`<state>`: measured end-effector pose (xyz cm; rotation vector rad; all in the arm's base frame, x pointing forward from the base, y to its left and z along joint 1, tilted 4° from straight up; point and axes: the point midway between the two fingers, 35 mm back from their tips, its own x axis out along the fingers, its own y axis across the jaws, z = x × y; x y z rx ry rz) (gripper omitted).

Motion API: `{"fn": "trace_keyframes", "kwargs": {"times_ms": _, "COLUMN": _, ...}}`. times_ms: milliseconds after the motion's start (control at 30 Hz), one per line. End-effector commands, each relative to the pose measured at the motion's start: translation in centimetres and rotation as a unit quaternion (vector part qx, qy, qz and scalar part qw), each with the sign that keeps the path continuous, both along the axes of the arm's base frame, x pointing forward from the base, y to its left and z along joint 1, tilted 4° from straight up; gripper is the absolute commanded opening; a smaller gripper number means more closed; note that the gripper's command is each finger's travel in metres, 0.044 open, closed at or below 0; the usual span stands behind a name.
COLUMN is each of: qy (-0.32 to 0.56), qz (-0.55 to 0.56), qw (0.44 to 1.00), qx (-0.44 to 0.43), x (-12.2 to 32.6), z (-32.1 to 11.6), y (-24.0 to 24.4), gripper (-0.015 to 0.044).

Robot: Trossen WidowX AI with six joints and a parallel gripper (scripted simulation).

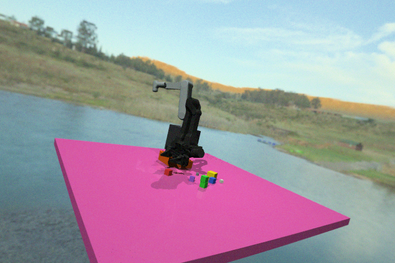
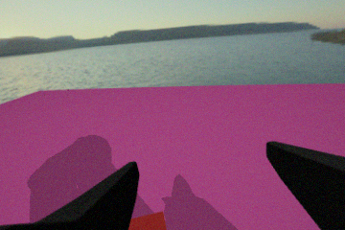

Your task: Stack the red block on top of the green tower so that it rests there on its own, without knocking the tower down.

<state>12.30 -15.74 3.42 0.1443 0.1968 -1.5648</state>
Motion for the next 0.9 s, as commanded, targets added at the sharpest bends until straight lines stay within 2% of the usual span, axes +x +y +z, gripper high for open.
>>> {"fn": "trace_keyframes", "kwargs": {"times_ms": 0, "qy": 0.001, "qz": 0.0, "qw": 1.0, "qx": 0.001, "x": 0.0, "z": 0.0, "y": 0.0, "gripper": 0.0426}}
{"fn": "trace_keyframes", "kwargs": {"times_ms": 33, "qy": 0.004, "qz": 0.0, "qw": 1.0, "qx": 0.005, "x": 0.2, "z": -0.1, "y": -0.1, "gripper": 0.044}}
{"fn": "trace_keyframes", "kwargs": {"times_ms": 300, "qy": 0.069, "qz": 0.025, "qw": 0.992, "qx": 0.103, "x": 4.0, "z": -0.5, "y": -1.3, "gripper": 0.044}}
{"fn": "trace_keyframes", "kwargs": {"times_ms": 467, "qy": 0.146, "qz": 0.072, "qw": 0.972, "qx": 0.169, "x": 6.1, "z": -0.4, "y": -2.0, "gripper": 0.044}}
{"fn": "trace_keyframes", "kwargs": {"times_ms": 633, "qy": 0.224, "qz": 0.127, "qw": 0.939, "qx": 0.228, "x": 7.4, "z": -0.2, "y": -2.7, "gripper": 0.044}}
{"fn": "trace_keyframes", "kwargs": {"times_ms": 867, "qy": 0.343, "qz": 0.218, "qw": 0.862, "qx": 0.304, "x": 7.4, "z": -0.4, "y": -3.2, "gripper": 0.044}}
